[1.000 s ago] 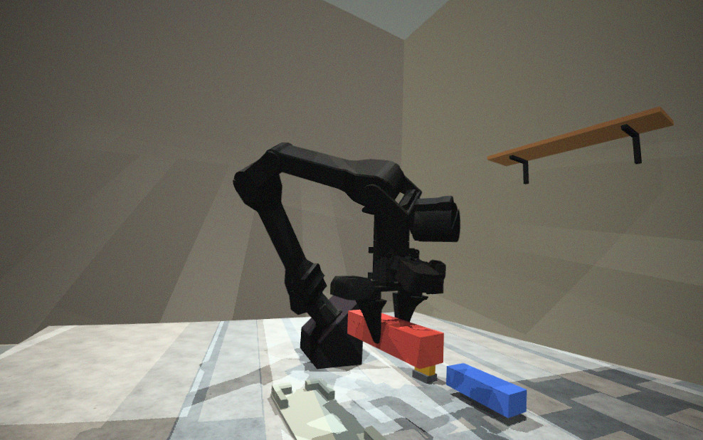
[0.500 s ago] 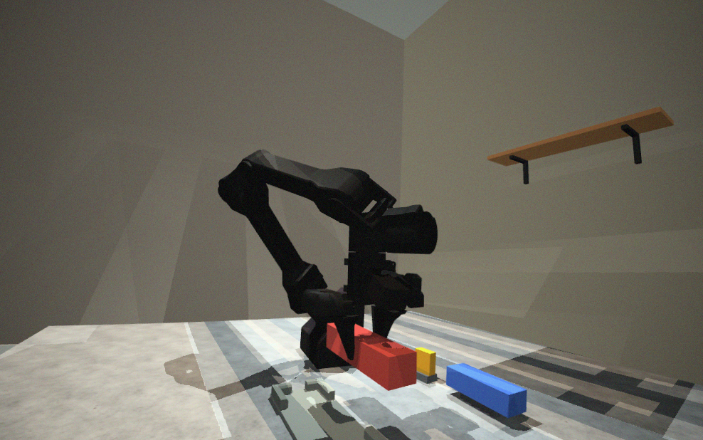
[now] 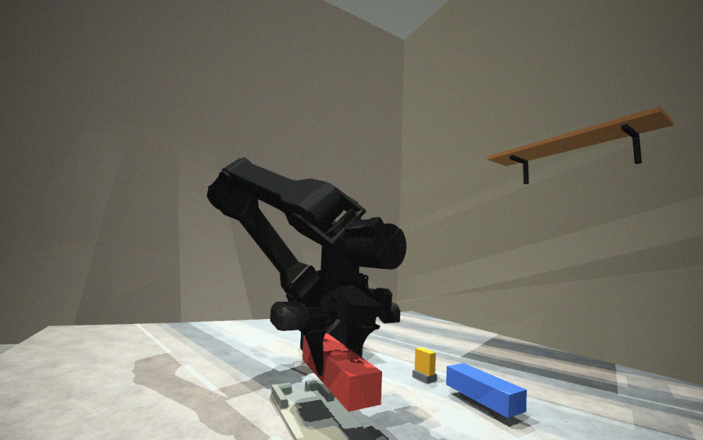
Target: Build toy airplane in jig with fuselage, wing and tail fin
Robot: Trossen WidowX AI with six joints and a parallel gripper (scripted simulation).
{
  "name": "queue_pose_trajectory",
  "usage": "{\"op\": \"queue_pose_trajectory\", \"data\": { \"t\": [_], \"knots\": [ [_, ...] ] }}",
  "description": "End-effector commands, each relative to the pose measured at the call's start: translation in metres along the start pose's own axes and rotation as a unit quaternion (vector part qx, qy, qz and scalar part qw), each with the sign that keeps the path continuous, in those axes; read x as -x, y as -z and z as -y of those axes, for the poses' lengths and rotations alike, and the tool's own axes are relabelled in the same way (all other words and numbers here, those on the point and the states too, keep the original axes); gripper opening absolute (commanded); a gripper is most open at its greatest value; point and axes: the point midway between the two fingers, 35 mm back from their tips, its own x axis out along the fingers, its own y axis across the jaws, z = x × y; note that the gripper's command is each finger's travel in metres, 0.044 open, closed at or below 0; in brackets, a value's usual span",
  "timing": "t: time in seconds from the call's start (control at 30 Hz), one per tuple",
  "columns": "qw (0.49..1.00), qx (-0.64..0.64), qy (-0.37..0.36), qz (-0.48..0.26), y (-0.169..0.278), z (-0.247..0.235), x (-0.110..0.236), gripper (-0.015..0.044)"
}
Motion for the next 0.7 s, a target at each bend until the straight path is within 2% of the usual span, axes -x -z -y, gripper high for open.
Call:
{"op": "queue_pose_trajectory", "data": {
  "t": [0.0, 0.1, 0.37, 0.67],
  "knots": [
    [1.0, -0.004, 0.005, 0.003, 0.0032, 0.0102, -0.0036, 0.0],
    [1.0, -0.006, 0.007, 0.002, 0.0047, 0.0144, -0.0055, 0.0],
    [1.0, -0.006, 0.007, 0.002, 0.0047, 0.0145, -0.0057, 0.0197],
    [1.0, -0.006, 0.007, 0.002, 0.0047, 0.0145, -0.0057, 0.0197]
  ]
}}
